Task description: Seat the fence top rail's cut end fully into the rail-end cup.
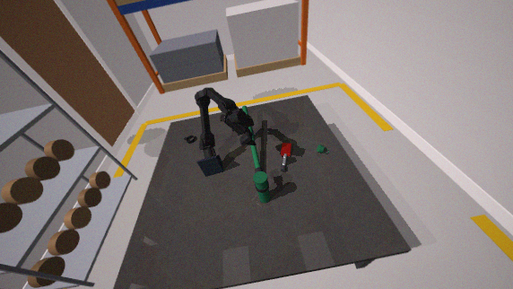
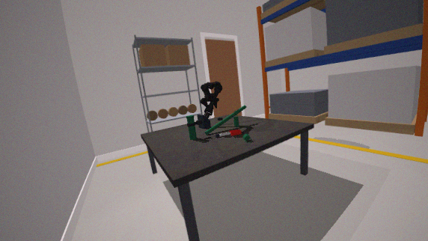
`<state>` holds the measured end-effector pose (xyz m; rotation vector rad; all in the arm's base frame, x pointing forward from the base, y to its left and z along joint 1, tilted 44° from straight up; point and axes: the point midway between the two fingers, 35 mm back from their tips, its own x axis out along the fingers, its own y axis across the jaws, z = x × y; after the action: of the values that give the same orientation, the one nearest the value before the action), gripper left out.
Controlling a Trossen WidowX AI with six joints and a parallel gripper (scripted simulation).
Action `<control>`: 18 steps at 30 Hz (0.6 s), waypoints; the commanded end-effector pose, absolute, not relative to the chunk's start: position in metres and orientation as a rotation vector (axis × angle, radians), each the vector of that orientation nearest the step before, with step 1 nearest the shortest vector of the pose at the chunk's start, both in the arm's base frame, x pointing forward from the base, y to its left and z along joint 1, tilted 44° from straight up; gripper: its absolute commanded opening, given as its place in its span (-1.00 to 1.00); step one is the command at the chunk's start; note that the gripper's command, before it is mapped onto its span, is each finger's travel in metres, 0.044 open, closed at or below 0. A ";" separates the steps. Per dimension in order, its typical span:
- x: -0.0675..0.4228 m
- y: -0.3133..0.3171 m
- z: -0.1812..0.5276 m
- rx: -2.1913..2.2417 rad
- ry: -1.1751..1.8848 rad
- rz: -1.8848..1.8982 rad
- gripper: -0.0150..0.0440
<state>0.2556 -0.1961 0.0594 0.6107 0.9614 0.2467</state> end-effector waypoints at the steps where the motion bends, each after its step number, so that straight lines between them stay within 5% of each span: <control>1: 0.247 -0.180 0.074 0.849 1.032 0.119 1.00; 11: 0.247 -0.180 0.073 0.836 1.033 0.129 1.00; 18: 0.254 -0.163 0.057 0.431 1.053 0.444 1.00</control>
<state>0.2499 -0.1718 0.0663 0.6248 1.0431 0.2837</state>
